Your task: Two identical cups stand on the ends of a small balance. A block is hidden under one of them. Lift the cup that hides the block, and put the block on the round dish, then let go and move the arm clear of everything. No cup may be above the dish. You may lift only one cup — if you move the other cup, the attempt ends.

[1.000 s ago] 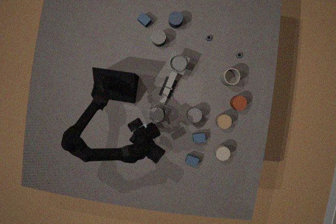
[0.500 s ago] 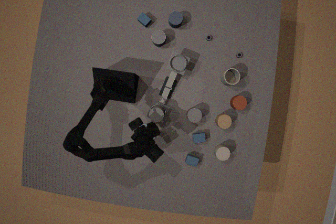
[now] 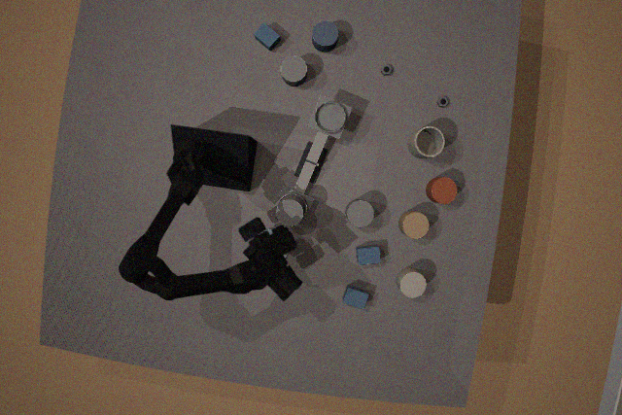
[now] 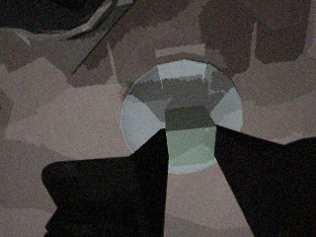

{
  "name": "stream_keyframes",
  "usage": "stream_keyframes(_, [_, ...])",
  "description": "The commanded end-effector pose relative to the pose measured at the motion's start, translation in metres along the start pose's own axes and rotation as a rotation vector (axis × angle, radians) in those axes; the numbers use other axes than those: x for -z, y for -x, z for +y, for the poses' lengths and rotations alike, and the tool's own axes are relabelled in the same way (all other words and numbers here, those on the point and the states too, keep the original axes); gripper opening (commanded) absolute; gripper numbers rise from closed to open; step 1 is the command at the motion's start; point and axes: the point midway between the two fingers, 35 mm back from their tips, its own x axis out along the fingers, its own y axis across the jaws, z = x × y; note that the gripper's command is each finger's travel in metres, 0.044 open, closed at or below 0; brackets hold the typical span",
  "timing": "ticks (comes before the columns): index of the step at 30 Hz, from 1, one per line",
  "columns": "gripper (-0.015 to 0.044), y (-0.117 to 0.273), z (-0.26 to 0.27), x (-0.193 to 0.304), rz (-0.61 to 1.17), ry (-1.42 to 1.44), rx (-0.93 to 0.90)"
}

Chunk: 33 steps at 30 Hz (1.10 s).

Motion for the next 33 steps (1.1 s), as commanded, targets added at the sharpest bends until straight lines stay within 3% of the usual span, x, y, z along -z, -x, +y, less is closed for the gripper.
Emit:
stream_keyframes(1, [0.0131, 0.0, 0.0, 0.0, 0.0, -0.003, 0.001])
stream_keyframes(13, [0.044, 0.009, -0.001, -0.001, -0.001, -0.002, -0.002])
stream_keyframes(17, [0.044, 0.055, 0.001, -0.001, -0.003, 0.004, -0.007])
stream_keyframes(22, [0.044, 0.059, 0.001, -0.001, -0.003, 0.004, -0.006])
stream_keyframes(26, [0.044, 0.093, 0.001, 0.0, -0.01, 0.007, 0.002])
stream_keyframes(33, [0.044, 0.095, 0.001, 0.001, -0.011, 0.007, 0.003])
